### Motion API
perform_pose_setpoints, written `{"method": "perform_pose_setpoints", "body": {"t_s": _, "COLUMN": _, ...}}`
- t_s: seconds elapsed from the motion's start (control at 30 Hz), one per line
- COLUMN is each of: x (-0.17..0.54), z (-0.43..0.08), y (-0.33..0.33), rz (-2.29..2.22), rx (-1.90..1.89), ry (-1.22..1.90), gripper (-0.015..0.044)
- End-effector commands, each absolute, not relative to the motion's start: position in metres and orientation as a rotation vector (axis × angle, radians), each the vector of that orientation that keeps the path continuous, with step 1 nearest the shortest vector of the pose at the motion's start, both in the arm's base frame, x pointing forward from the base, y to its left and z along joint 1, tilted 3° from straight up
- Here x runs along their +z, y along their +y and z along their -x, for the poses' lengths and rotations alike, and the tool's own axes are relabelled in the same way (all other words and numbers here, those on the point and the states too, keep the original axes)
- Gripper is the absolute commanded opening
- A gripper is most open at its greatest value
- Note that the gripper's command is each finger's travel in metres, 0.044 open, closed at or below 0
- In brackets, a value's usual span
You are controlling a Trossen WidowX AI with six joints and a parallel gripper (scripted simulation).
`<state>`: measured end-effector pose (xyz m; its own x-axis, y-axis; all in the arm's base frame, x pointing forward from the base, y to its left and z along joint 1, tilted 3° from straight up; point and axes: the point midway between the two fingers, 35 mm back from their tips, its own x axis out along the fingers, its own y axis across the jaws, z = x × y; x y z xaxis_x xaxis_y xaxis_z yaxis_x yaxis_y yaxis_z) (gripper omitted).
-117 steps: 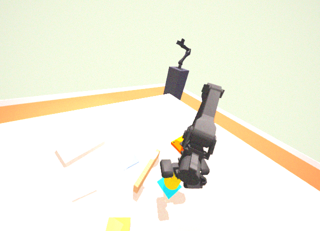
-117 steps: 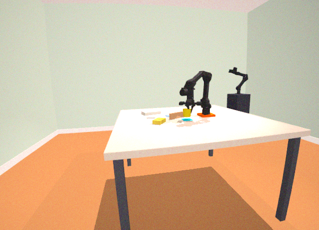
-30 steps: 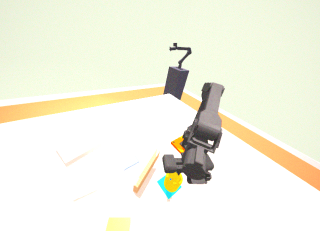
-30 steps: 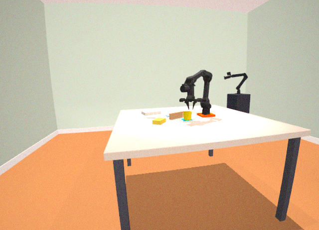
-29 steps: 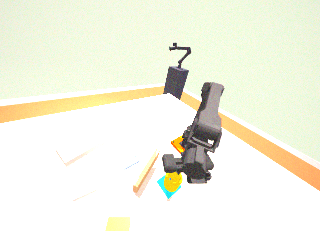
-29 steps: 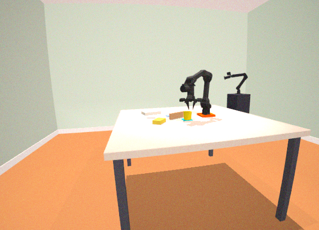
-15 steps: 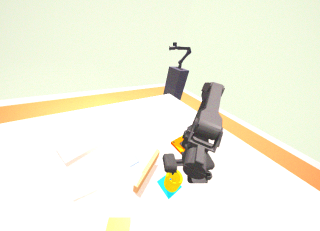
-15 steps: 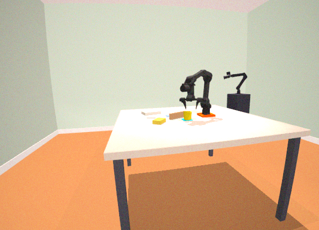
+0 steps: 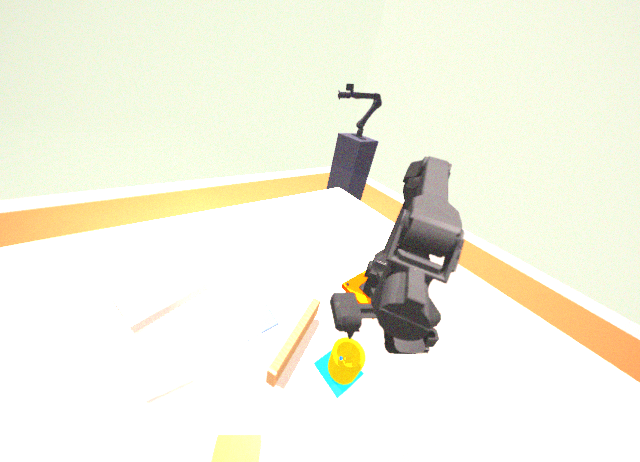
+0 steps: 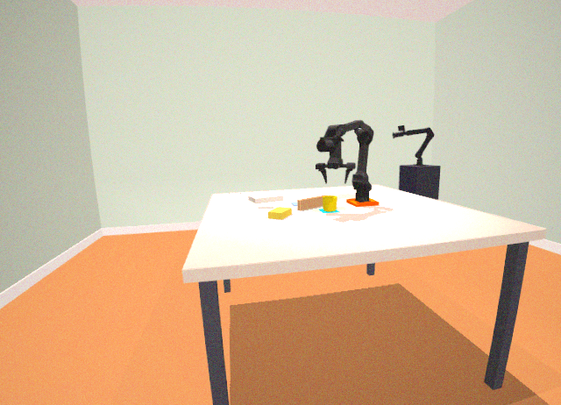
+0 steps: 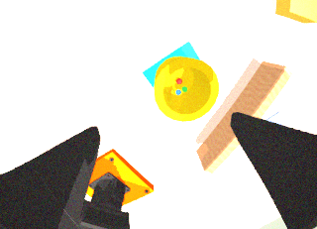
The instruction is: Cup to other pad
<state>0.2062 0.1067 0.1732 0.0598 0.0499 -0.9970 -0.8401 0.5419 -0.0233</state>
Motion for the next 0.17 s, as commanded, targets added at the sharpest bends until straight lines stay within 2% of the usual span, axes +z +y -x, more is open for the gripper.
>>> {"method": "perform_pose_setpoints", "body": {"t_s": 0.0, "x": 0.187, "z": -0.2053, "y": 0.1061, "rz": 0.756, "rx": 0.771, "ry": 1.346, "gripper": 0.044}}
{"method": "perform_pose_setpoints", "body": {"t_s": 0.13, "x": 0.189, "z": -0.2045, "y": 0.1068, "rz": 0.756, "rx": 0.771, "ry": 1.346, "gripper": 0.044}}
